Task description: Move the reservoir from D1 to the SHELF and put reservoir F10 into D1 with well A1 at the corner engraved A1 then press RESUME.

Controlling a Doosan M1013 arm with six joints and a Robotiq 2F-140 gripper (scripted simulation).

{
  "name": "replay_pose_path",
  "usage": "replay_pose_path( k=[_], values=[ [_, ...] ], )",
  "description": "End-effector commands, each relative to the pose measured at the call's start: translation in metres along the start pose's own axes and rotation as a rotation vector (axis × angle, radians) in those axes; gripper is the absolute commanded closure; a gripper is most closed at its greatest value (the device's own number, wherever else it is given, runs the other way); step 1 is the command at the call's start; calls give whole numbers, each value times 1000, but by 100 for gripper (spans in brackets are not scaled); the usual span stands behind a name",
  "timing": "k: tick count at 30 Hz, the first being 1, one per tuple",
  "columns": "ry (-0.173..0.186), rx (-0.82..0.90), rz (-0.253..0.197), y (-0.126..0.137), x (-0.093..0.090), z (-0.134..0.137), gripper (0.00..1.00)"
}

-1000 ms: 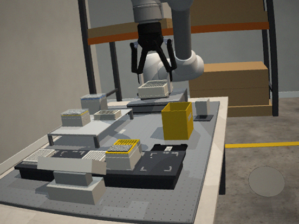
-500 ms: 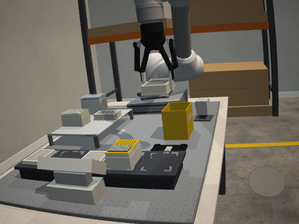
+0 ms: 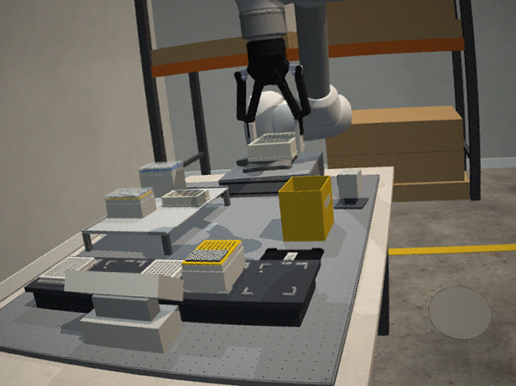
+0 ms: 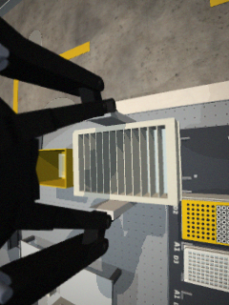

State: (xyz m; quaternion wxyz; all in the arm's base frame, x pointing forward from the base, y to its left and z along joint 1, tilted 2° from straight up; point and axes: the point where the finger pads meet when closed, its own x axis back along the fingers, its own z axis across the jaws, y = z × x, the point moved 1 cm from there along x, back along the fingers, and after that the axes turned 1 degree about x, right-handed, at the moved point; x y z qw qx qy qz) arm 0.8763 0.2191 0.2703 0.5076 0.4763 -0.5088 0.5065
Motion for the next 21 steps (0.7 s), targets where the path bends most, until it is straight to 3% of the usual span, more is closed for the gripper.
replay_pose_path(
  k=[1,21],
  values=[
    [0,0,0,9,0,0,100],
    [0,0,0,51,0,-1,100]
  ],
)
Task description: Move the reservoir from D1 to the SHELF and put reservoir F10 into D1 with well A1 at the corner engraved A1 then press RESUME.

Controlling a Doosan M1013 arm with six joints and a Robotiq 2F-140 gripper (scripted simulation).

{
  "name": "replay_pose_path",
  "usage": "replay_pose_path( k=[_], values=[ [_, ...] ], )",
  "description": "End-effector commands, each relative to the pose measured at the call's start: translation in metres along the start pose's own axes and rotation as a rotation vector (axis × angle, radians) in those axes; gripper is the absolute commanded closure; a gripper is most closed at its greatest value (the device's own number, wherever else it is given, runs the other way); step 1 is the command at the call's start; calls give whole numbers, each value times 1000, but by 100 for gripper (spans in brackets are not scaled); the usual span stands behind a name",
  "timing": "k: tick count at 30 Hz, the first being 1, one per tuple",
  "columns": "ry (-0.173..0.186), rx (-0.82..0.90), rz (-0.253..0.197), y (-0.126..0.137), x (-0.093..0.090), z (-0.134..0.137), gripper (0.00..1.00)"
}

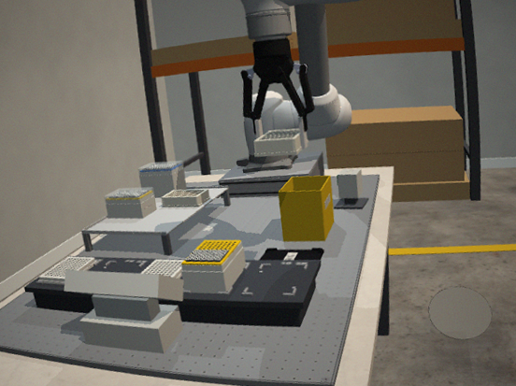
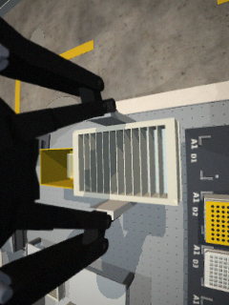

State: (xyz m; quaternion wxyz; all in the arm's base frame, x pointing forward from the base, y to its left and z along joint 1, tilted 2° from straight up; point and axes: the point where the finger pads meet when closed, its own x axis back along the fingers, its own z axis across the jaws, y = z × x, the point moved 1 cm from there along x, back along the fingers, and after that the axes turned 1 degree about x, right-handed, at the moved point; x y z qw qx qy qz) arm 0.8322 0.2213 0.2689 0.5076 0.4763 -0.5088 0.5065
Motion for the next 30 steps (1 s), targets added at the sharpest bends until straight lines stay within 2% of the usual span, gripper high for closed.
replay_pose_path(
  k=[1,6,30],
  values=[
    [0,0,0,9,0,0,100],
    [0,0,0,13,0,0,100],
    [0,-440,0,13,0,0,100]
  ],
)
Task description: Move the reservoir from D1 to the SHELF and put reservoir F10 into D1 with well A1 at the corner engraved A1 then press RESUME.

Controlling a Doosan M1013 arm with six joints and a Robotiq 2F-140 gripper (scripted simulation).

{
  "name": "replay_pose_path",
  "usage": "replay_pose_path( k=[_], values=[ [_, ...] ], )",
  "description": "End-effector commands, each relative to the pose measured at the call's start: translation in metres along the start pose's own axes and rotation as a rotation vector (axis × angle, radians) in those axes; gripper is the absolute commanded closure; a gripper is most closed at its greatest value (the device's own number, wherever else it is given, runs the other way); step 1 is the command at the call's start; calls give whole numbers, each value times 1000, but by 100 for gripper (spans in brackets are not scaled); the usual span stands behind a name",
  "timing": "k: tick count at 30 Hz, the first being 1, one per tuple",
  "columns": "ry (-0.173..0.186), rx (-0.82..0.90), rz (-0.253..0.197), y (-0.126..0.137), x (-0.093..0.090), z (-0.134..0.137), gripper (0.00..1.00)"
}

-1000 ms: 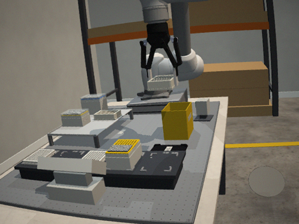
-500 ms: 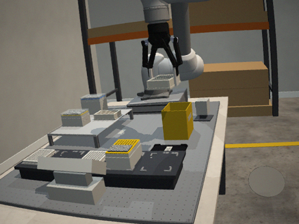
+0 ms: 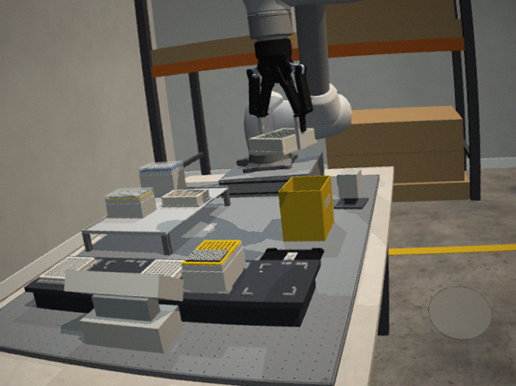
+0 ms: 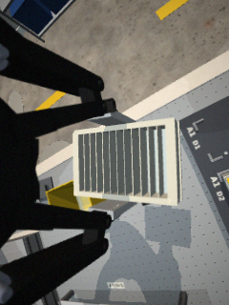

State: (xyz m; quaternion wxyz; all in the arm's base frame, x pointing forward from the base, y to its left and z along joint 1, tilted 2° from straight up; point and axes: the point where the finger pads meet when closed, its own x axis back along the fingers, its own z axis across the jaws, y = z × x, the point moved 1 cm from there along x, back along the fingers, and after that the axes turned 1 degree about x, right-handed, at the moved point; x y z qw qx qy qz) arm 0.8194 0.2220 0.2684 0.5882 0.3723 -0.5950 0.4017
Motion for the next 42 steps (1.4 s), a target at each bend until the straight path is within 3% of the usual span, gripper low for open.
replay_pose_path(
  k=[1,42],
  values=[
    [0,-81,0,0,0,0,100],
    [0,-791,0,0,0,0,100]
  ],
)
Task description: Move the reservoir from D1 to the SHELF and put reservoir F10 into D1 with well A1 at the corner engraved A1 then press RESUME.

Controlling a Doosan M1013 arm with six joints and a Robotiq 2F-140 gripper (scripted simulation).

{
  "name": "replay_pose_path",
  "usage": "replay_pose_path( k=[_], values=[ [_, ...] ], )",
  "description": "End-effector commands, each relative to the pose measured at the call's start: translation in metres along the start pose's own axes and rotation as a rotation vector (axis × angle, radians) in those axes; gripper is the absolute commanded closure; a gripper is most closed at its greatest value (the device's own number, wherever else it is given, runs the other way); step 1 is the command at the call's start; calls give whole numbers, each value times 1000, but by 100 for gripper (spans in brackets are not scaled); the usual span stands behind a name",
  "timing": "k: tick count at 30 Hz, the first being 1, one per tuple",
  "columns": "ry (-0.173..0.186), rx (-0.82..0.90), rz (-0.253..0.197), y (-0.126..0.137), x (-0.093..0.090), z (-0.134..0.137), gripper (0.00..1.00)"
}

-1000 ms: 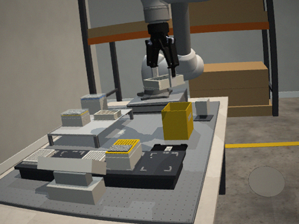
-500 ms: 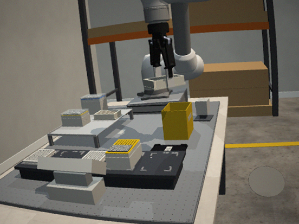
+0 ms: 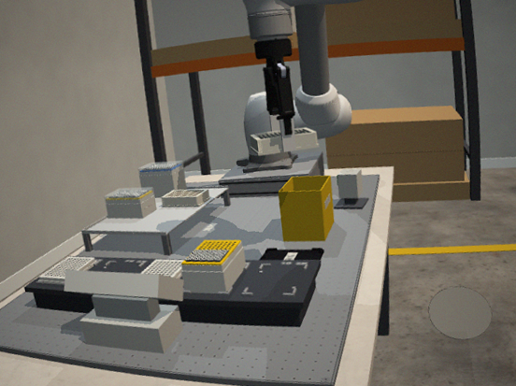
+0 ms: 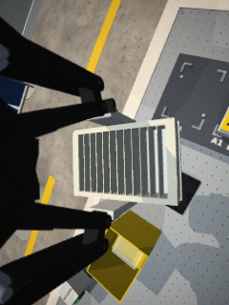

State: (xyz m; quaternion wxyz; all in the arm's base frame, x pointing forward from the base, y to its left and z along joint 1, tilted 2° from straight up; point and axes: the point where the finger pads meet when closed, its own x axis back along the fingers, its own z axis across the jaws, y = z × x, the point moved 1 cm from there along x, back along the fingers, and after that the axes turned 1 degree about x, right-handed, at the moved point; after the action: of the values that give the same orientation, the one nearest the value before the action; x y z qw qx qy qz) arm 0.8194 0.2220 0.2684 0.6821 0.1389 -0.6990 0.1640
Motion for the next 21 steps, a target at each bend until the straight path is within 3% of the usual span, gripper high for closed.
replay_pose_path(
  k=[1,21],
  values=[
    [0,-64,0,0,0,0,100],
    [0,-404,0,0,0,0,100]
  ],
)
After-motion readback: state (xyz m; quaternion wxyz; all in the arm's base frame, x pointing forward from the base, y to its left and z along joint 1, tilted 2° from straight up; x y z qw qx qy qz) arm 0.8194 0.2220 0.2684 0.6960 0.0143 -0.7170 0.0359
